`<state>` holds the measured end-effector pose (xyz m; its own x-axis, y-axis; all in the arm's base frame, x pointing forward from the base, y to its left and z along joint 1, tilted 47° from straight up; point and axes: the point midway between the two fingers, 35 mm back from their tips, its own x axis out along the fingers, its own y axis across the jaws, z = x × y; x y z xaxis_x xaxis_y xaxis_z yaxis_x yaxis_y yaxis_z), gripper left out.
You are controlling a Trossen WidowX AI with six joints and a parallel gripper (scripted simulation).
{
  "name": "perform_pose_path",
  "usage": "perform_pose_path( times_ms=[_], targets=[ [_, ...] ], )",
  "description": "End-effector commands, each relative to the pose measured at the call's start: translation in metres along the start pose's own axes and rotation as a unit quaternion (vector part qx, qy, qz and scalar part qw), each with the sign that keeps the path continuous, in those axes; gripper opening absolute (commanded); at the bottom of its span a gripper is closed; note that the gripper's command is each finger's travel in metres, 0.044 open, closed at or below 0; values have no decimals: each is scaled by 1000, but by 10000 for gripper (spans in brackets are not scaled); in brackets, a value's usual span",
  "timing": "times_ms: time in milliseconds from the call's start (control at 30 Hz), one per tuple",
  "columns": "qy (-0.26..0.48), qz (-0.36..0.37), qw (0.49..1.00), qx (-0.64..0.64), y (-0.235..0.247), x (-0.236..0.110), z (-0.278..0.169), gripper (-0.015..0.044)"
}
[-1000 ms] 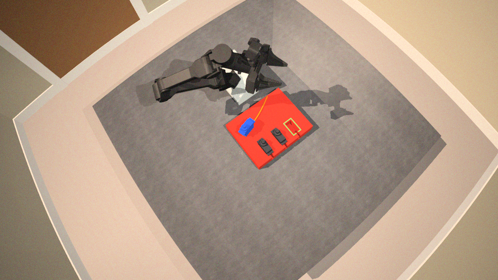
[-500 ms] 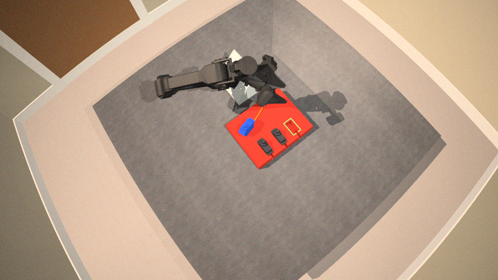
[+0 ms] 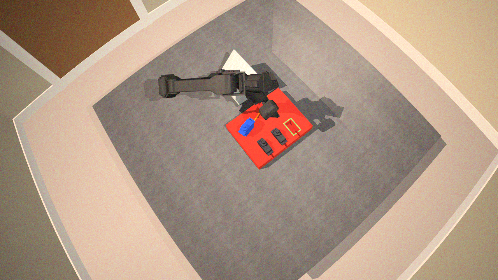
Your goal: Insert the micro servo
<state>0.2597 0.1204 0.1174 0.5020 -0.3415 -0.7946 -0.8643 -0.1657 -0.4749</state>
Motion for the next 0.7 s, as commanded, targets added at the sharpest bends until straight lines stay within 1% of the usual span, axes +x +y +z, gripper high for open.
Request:
perform_pose_path(
  times_ms=[0,267,533,600,667],
  targets=[
    [48,51,997,-44,11,10,-23,440],
    [113,147,976,-115,32,18,-59,440],
    [160,248,937,-185,49,17,-94,440],
    [165,265,929,-196,51,16,-99,440],
    [166,267,928,-198,52,16,-100,440]
  ],
)
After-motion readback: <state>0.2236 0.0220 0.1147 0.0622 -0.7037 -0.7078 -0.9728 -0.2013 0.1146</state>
